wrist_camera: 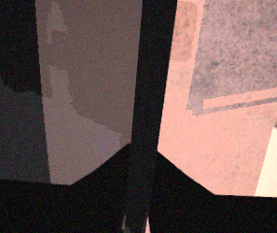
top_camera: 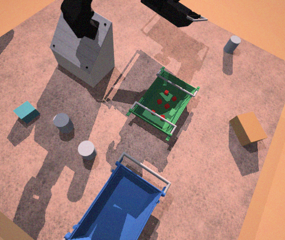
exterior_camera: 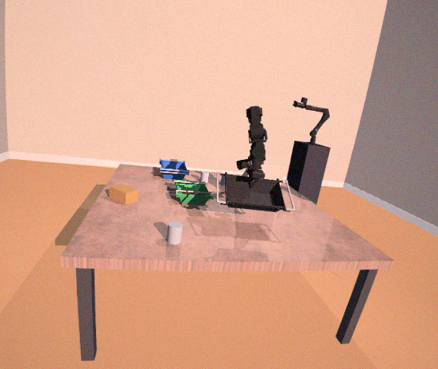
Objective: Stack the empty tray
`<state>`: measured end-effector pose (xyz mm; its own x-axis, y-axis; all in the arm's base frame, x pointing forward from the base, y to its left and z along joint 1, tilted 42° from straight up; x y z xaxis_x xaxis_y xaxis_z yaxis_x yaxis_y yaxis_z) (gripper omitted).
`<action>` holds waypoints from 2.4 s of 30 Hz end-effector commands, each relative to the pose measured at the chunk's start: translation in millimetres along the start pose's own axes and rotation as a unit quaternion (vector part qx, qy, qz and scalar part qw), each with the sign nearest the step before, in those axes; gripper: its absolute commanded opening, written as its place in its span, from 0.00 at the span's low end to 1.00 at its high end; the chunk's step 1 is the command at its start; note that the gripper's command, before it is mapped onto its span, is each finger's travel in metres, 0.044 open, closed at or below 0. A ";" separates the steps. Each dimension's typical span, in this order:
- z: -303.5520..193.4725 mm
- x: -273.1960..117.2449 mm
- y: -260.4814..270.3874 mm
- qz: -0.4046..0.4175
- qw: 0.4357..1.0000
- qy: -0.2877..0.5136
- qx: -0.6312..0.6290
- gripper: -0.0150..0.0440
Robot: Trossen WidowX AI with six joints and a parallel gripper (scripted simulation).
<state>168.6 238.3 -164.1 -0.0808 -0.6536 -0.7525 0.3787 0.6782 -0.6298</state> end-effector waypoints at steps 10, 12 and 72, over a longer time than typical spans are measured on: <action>-0.4 -12.1 2.6 0.009 1.000 0.001 0.004 0.25; -0.4 -12.1 2.6 0.009 1.000 0.001 0.004 0.25; 170.5 -33.7 -82.9 0.034 0.934 0.015 0.356 0.25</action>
<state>288.6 149.5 -65.6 -0.0807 -0.6099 -0.7884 0.8740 0.3369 -0.3501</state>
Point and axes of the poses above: the point midway between the two fingers, 35 mm back from their tips, its own x axis out along the fingers, its own y axis across the jaws, z = x × y, the point moved 3 cm from there along -x, back along the fingers, and after that the axes turned 10 degrees about x, right-handed, at the moved point
